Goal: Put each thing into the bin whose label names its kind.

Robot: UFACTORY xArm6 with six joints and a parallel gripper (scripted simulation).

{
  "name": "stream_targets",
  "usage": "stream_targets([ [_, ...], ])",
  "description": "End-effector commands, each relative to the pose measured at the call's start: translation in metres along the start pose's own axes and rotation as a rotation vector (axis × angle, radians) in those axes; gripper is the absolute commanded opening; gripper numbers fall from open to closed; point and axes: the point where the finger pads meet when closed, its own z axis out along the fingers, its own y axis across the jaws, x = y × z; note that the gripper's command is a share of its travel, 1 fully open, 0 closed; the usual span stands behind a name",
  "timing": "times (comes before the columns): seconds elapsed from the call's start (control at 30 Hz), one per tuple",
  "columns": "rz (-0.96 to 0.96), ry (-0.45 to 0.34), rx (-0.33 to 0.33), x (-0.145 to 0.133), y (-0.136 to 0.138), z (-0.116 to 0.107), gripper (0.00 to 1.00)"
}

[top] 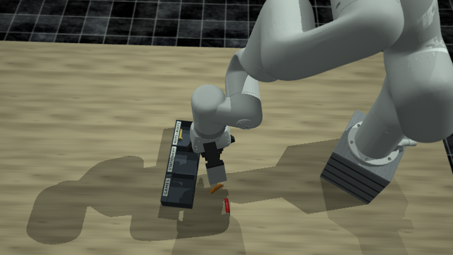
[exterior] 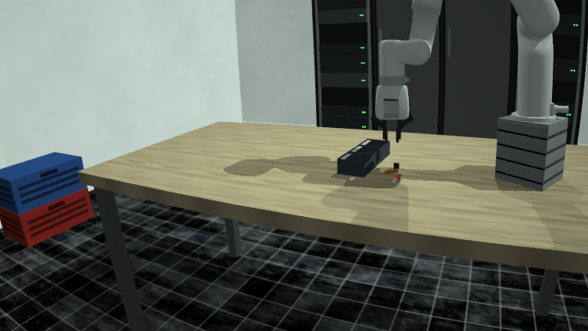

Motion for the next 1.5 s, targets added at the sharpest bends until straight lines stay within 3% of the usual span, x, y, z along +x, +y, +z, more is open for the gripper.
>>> stream_targets([
  [0.0, 0.000, -0.004, -0.005, 0.0260, -0.0108, -0.0031, 0.30],
  [0.13, 0.000, -0.004, -0.004, 0.0358, -0.0151, -0.0034, 0.30],
  [1.47, 0.000, -0.004, -0.004, 0.0309, -0.0131, -0.0034, 0.30],
])
